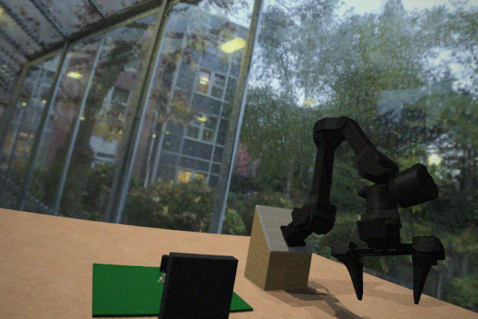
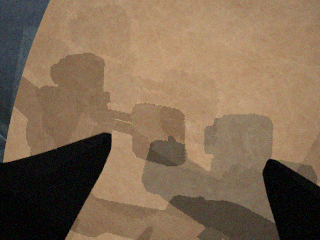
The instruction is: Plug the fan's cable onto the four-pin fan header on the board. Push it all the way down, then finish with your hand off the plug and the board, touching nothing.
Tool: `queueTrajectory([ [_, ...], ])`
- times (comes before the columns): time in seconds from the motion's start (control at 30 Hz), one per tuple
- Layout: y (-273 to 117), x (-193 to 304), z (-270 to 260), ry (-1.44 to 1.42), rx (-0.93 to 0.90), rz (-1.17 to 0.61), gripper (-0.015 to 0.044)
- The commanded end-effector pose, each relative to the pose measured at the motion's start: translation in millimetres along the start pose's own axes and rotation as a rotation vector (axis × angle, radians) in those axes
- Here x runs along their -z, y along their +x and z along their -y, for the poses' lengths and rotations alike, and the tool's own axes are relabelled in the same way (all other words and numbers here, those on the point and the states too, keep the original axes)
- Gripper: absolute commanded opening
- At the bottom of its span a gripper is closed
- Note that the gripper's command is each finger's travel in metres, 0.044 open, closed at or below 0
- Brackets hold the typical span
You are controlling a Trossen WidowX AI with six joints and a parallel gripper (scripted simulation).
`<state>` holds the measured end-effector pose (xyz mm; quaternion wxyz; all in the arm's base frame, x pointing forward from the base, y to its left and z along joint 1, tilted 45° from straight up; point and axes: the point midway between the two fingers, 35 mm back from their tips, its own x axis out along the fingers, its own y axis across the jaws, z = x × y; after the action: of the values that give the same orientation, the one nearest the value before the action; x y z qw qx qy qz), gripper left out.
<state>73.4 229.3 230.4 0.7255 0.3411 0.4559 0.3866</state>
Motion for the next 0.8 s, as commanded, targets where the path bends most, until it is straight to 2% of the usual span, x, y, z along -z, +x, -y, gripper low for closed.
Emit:
queueTrajectory([
  [0.0,12.3,-34.2,10.7,-0.032,0.101,0.065,0.0440],
  [0.37,20.0,-155.5,80.0,-0.028,0.407,0.209,0.0440],
  [0.57,-3.6,-218.1,141.6,0.026,0.551,0.243,0.0440],
  [0.77,-38.5,-252.3,218.8,0.136,0.672,0.169,0.0440],
])
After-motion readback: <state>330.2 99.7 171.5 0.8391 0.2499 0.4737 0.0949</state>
